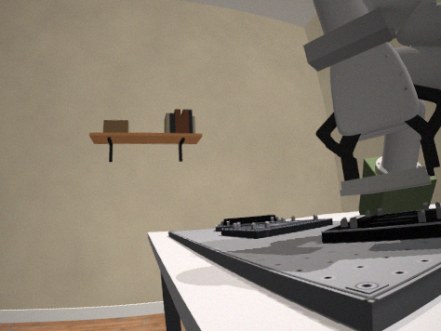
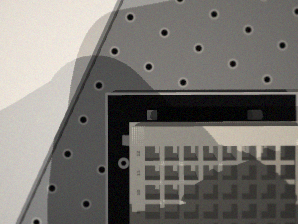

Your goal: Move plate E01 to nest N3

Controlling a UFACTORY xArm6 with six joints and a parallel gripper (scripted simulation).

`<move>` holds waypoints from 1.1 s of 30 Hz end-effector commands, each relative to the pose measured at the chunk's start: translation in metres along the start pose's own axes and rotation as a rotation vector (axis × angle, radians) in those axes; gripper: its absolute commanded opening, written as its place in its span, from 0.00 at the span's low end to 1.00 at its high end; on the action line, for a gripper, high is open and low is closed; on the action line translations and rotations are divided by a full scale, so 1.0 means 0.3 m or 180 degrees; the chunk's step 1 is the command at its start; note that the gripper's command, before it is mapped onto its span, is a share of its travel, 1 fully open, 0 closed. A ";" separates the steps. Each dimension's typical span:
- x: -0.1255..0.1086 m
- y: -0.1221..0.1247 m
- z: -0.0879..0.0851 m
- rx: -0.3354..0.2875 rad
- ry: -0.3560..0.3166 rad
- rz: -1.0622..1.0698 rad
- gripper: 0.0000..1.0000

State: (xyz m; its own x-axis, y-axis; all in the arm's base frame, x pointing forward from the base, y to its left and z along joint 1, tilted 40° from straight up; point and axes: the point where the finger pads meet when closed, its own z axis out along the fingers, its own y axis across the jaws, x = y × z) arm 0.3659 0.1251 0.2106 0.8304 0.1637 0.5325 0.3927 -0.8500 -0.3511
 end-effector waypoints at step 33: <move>0.003 -0.001 -0.184 -0.0002 0.0006 -0.0003 0.00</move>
State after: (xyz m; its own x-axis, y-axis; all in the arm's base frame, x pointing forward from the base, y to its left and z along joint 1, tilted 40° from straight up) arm 0.3468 0.1011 0.2478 0.8306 0.1639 0.5322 0.3926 -0.8501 -0.3510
